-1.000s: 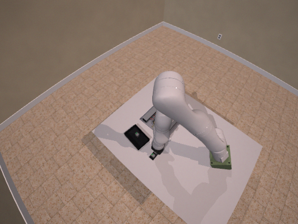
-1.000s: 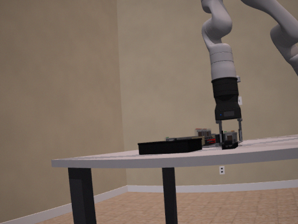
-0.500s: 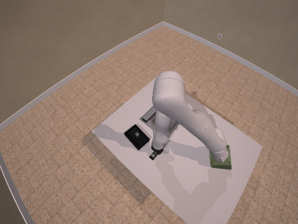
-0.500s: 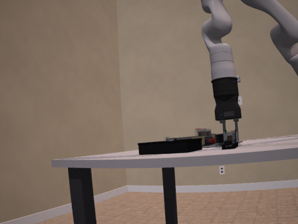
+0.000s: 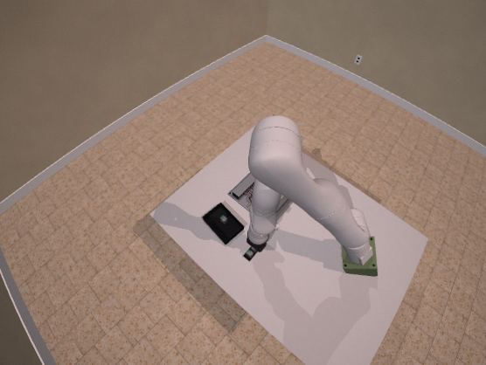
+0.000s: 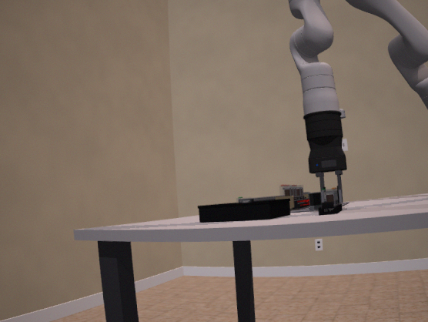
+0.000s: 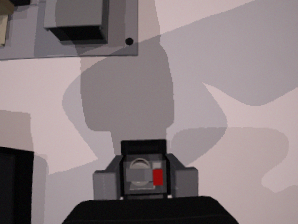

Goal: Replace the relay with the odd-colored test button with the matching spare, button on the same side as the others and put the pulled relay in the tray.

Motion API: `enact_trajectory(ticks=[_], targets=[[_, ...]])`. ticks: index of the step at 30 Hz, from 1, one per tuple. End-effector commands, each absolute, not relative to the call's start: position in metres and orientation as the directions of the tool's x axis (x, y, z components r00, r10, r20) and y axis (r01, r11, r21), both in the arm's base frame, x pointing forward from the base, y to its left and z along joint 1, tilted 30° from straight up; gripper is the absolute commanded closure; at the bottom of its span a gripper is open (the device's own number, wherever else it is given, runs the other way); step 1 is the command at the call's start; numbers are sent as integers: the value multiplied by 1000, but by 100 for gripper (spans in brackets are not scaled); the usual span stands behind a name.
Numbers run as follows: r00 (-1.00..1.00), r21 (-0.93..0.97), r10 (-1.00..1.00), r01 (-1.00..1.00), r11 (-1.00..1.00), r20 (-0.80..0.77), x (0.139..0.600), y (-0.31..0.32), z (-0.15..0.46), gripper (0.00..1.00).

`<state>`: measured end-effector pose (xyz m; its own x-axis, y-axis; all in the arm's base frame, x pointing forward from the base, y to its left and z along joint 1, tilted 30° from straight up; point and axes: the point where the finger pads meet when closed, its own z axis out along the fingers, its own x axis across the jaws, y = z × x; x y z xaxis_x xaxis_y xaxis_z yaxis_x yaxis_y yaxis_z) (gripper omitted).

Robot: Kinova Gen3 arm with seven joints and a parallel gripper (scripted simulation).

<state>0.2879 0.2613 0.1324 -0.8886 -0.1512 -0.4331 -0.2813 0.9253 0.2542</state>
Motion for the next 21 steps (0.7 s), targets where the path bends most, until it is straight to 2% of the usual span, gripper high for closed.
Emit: enact_trajectory(ticks=[1,21], targets=[[-888,255,-151,-281,925,-434,288,261,133,100],[-888,255,-151,-281,925,-434,288,261,133,100]])
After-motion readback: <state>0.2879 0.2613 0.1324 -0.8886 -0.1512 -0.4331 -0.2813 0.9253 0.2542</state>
